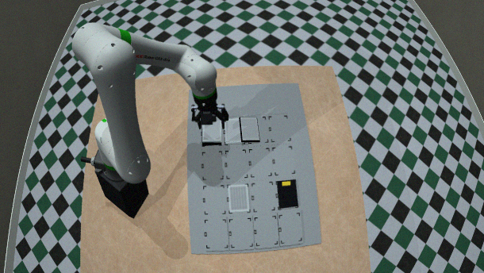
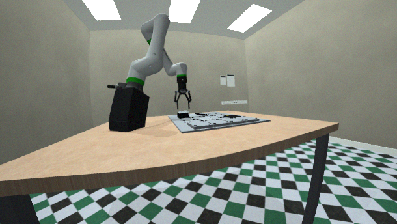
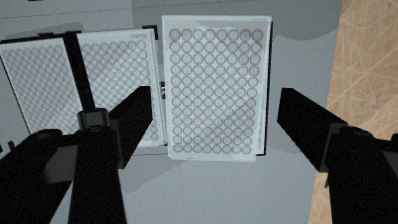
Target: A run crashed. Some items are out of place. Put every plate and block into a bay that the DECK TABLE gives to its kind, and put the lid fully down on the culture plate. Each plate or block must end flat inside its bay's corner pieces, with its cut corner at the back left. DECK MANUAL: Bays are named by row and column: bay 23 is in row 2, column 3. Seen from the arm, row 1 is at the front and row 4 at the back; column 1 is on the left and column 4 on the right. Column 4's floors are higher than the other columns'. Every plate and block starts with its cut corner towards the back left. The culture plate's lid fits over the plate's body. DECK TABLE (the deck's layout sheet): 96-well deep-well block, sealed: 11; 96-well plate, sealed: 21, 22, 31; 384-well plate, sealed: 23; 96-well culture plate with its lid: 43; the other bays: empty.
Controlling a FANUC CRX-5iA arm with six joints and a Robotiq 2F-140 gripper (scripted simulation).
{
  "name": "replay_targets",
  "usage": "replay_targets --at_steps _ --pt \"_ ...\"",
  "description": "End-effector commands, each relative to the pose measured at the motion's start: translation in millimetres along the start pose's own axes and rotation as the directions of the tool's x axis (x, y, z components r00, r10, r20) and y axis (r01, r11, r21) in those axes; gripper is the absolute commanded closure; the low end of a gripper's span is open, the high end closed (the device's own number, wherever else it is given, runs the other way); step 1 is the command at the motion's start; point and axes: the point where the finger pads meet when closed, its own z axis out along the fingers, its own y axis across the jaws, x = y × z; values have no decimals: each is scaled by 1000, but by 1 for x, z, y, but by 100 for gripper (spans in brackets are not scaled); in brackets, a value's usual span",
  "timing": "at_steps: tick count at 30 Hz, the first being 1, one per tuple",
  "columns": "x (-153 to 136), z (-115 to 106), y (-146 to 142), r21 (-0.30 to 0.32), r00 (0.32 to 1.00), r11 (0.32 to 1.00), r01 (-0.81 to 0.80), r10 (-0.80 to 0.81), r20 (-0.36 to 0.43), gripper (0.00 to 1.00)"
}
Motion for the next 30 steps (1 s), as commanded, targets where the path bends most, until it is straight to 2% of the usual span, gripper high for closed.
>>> replay_targets --at_steps 1,22,30 --pt "0 3 0 1 1000 1000 0 0 0 30" --pt "0 6 0 1 1000 1000 0 0 0 30" --pt "0 17 0 1 1000 1000 0 0 0 30"
